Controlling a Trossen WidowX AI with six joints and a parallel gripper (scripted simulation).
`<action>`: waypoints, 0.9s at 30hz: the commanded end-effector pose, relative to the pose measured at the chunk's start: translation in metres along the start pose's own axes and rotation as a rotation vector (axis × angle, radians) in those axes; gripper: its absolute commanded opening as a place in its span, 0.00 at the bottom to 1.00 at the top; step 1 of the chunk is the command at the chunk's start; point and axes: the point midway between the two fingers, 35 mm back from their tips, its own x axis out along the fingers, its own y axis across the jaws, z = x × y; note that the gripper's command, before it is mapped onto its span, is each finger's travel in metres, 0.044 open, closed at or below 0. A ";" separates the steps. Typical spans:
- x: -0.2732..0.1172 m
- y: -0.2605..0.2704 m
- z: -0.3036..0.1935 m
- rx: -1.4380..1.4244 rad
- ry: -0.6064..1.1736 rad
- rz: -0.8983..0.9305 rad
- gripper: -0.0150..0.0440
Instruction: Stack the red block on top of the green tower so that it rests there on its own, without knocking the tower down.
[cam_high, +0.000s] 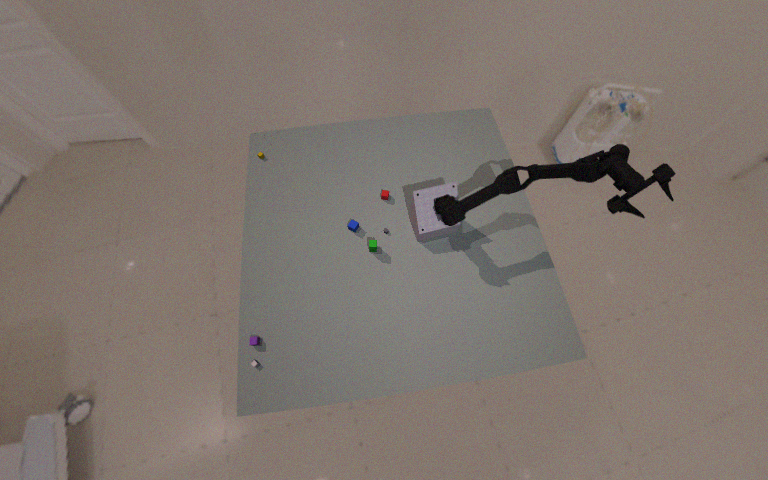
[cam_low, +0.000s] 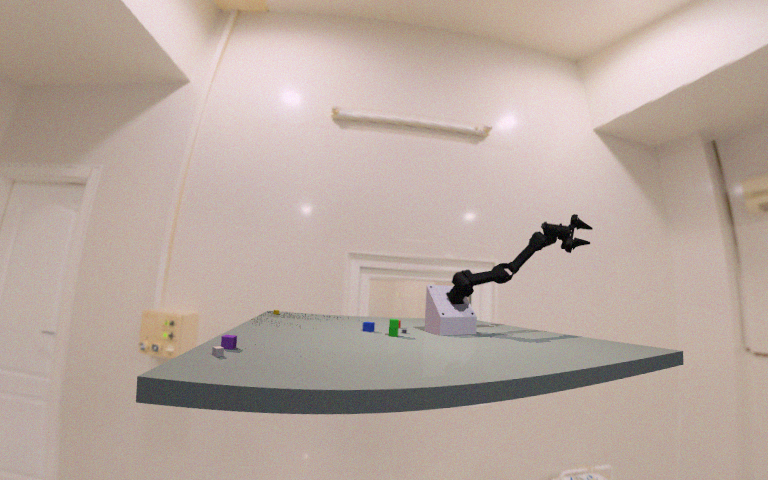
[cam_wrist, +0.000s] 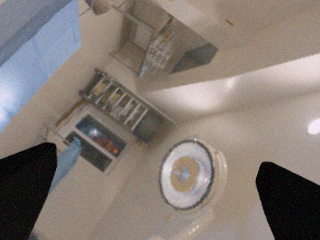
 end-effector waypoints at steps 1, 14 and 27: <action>0.001 0.000 -0.002 0.002 0.002 0.000 0.98; 0.039 0.038 -0.195 0.251 0.321 0.027 1.00; -0.012 0.135 -0.427 0.528 0.788 0.077 1.00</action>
